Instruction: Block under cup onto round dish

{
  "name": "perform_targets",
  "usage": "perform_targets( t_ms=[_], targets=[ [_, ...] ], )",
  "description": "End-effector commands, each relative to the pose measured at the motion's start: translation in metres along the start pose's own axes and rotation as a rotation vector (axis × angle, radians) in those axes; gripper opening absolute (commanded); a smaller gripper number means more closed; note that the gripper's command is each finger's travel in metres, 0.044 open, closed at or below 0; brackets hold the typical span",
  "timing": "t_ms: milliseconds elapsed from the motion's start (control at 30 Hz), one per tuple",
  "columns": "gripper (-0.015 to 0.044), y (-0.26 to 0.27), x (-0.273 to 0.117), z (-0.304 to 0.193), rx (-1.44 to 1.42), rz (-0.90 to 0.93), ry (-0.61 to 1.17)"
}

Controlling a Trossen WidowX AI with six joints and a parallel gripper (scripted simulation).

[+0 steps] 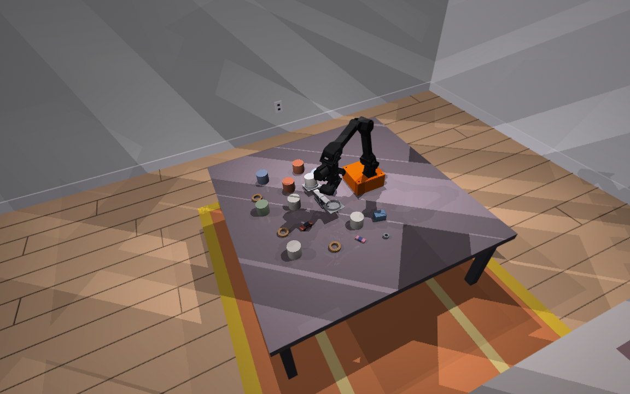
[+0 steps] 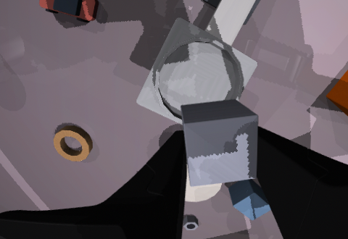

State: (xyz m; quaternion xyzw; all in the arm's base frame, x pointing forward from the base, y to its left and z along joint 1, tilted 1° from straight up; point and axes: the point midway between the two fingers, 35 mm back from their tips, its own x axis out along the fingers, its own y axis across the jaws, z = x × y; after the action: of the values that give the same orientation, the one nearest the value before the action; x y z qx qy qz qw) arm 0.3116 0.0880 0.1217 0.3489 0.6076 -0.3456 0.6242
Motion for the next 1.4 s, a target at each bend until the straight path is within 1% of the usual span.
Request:
perform_targets(
  t_ms=[0,733,1367],
  targets=[
    [0.0,0.0,-0.006,0.002,0.002,0.006,-0.006],
    [0.0,-0.023,0.007,0.068,0.018,0.032,-0.024],
    [0.0,-0.06,0.023,0.126,0.02,0.027,-0.037]
  ],
)
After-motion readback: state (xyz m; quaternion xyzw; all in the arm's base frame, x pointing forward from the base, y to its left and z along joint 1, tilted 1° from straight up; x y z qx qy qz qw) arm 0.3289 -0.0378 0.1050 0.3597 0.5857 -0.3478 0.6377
